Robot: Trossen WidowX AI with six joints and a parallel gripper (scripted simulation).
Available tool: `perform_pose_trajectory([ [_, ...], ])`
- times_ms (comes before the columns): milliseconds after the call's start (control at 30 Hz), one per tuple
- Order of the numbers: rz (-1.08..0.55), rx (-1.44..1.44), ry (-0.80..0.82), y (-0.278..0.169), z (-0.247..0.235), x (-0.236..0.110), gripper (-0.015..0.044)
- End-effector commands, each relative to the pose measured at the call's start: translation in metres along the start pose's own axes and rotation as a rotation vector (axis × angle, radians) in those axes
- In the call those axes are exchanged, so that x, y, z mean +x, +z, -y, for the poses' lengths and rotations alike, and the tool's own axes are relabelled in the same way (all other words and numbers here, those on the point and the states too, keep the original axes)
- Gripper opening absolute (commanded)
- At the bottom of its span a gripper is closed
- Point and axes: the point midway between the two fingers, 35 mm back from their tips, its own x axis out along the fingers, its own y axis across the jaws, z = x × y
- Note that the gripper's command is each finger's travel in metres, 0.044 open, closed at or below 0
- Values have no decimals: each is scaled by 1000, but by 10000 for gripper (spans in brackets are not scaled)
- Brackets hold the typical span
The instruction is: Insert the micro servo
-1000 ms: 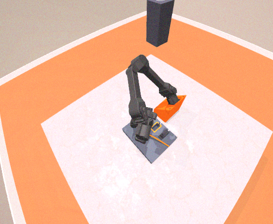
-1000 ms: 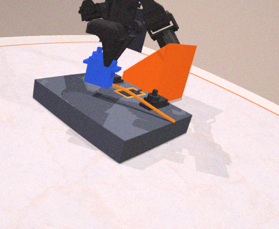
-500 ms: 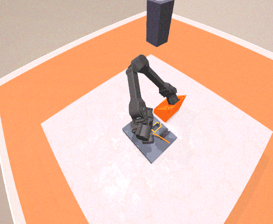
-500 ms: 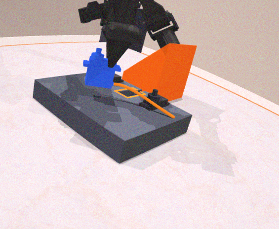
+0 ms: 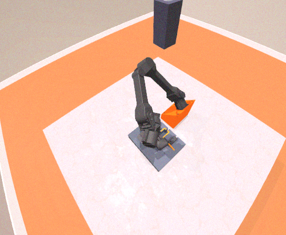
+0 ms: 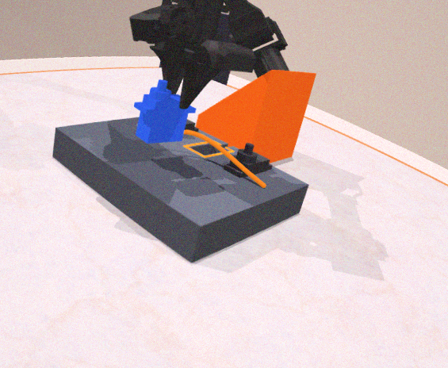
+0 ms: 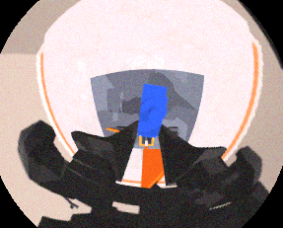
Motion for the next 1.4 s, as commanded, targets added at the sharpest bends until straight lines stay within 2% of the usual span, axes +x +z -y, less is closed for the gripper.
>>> perform_pose_trajectory([
  [0,3,-142,5,0,-2,-1,0],
  [333,3,-148,5,-4,-1,-1,0],
  [1100,-1,-152,5,-106,13,-1,0],
  [1367,-1,-152,5,-109,14,3,0],
])
